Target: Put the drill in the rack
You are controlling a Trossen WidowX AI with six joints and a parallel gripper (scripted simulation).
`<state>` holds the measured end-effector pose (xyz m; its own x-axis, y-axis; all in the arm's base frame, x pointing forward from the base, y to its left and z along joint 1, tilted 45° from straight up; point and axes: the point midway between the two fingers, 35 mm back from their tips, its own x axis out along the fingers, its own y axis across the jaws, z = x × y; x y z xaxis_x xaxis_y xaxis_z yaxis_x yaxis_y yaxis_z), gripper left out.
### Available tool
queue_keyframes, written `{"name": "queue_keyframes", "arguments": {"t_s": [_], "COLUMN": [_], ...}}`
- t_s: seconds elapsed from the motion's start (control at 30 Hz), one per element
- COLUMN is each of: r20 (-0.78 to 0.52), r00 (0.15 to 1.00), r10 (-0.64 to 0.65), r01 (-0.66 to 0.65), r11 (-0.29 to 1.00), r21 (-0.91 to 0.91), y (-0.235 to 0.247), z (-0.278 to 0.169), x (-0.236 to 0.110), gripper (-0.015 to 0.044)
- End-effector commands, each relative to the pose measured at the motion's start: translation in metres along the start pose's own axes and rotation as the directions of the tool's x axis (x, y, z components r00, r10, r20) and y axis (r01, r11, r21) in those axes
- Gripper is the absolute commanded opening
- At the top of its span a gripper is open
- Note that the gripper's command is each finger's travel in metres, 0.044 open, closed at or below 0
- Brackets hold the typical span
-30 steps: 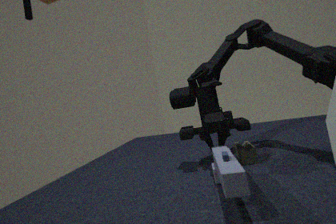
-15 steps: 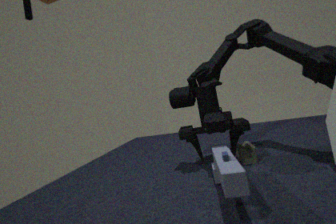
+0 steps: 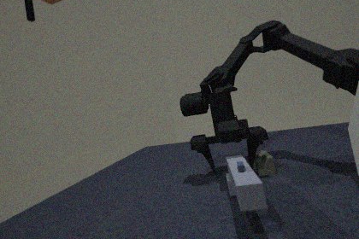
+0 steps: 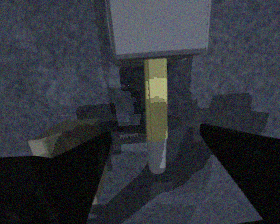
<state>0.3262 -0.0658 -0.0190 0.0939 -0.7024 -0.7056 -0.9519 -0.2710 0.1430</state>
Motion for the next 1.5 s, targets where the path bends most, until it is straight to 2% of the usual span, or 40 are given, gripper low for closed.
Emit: {"name": "queue_keyframes", "arguments": {"t_s": [0.0, 0.8, 1.3, 1.47], "r20": [-0.002, -0.002, 0.000, 0.000], "r00": [1.000, 1.000, 1.000, 1.000], "r10": [0.004, 0.004, 0.000, 0.000], "r01": [-0.004, -0.004, 0.000, 0.000], "r11": [1.000, 1.000, 1.000, 1.000], "r21": [-0.001, -0.001, -0.001, -0.001], "y": [0.0010, 0.0029, 0.0009, 0.0009], "z": [0.0027, 0.0098, 0.0082, 0.0082], "x": [0.0013, 0.0044, 0.0031, 0.0031], "gripper": [0.0440, 0.0440, 0.0046, 0.0013]}}
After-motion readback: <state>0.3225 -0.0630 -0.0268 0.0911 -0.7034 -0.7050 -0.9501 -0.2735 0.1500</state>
